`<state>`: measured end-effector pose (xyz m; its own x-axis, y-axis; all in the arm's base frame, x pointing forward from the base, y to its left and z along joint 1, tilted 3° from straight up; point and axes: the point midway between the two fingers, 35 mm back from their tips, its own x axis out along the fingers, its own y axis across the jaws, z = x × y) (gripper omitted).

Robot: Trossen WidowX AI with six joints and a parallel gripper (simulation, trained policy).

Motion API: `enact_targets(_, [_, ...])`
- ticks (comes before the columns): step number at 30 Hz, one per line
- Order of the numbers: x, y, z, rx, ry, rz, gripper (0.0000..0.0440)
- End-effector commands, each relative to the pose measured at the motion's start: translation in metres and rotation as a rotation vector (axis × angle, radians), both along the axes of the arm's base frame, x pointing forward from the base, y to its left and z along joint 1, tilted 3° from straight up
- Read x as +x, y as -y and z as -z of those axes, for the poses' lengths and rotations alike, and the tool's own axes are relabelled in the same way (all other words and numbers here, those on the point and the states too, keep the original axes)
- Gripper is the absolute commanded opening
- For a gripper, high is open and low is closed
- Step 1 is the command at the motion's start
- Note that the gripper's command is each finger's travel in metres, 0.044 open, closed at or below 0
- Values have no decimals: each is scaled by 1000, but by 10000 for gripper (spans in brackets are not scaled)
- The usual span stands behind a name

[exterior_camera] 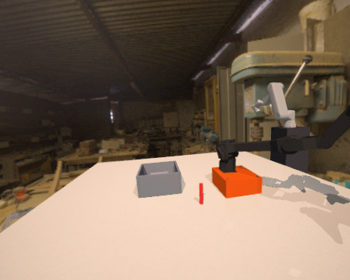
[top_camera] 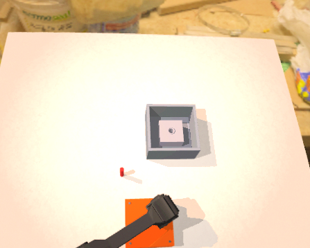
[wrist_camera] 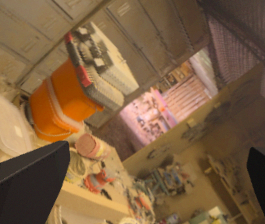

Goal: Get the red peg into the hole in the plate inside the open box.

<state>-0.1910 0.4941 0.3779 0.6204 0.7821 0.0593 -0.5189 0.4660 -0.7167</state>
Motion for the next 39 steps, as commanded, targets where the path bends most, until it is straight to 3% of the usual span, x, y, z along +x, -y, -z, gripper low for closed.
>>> enact_targets(1, [-3, 4, -8, 18, -8, -19, 420])
enact_targets(3, [-8, 14, -24, 70, -39, -54, 440])
enact_targets(12, [-24, 63, -93, 302, -182, -208, 440])
enact_targets(21, [-19, 121, -157, 544, -333, -338, 440])
enact_targets(30, [7, 186, -213, 794, -486, -446, 440])
enact_targets(39, [55, 254, -254, 1059, -640, -512, 440])
